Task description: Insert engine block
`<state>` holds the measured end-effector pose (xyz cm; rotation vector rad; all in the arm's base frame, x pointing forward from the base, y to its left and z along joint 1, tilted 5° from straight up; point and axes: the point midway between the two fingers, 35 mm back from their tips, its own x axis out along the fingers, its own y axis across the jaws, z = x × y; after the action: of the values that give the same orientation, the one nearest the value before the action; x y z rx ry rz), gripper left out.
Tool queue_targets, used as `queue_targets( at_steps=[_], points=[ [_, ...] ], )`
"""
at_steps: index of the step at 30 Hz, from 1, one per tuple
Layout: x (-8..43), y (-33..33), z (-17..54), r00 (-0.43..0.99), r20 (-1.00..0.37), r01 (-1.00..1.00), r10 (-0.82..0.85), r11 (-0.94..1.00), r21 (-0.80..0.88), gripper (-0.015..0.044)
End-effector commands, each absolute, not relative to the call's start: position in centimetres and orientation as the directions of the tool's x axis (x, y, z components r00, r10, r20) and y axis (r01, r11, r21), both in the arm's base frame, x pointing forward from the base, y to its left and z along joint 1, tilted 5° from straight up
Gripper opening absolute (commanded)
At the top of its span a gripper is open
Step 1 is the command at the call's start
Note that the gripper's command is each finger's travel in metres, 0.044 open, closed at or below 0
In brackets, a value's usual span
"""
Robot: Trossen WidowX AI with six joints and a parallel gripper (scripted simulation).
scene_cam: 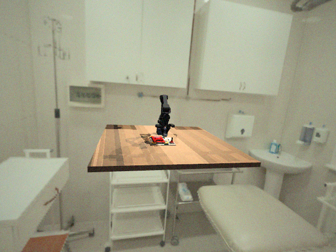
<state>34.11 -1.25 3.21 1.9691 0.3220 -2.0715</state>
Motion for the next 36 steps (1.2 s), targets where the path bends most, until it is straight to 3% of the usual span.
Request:
queue_targets(
  at_steps=[1, 15, 21, 36],
  points=[
    [34.4, -2.8, 2.7, -0.044, -0.998, 0.264, -0.045, -0.964, 0.032, 0.0],
    [34.5, -6.7, 1.6, -0.044, -0.998, 0.073, -0.051, -0.996, 0.048, 0.0],
    [34.5, -6.7, 1.6, -0.044, -0.998, 0.059, -0.051, -0.997, 0.049, 0.0157],
    [34.5, -6.7, 1.6, -0.044, -0.998, 0.059, -0.051, -0.997, 0.049, 0.016]
  ],
)
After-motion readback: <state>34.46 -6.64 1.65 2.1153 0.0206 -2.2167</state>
